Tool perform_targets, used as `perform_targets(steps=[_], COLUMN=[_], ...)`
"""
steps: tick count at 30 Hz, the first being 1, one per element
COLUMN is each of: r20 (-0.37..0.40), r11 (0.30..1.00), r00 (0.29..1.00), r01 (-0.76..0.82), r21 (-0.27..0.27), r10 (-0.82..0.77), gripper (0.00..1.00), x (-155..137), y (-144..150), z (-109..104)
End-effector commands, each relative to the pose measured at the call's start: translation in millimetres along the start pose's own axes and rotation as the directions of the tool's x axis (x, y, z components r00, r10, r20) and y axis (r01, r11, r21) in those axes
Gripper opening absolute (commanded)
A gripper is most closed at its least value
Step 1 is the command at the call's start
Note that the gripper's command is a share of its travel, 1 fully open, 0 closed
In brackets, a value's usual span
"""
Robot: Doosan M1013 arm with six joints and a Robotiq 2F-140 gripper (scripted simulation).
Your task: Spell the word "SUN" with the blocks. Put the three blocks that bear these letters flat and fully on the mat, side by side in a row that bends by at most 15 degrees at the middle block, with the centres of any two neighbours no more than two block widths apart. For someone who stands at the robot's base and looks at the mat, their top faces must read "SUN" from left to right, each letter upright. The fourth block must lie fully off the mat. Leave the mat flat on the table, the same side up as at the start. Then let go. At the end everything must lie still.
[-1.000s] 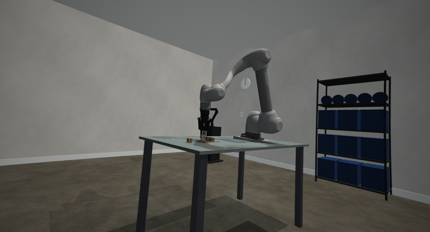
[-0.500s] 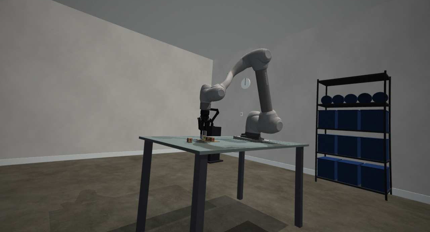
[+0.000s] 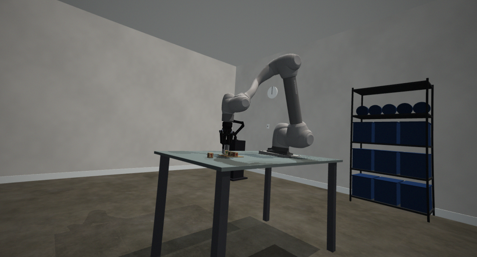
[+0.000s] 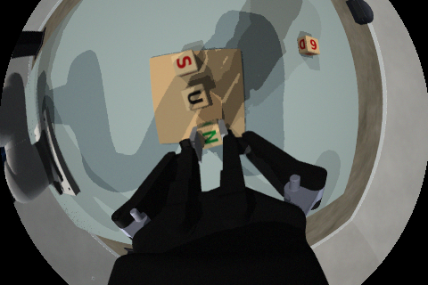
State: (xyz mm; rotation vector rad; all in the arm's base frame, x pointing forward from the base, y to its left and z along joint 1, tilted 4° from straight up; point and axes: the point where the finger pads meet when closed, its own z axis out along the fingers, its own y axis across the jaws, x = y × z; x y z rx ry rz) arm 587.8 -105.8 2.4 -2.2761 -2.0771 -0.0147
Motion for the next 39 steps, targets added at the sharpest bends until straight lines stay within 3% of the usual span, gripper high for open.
perform_targets(steps=[1,39], r20=[-0.005,-0.005], r11=[1.000,1.000], r00=[1.000,1.000], r01=[0.008,0.015], r21=[0.004,0.004], r10=[-0.008,-0.015], gripper=[0.16,0.16], x=[4.9,11.7], y=[-1.3,-5.6], z=[4.7,4.7])
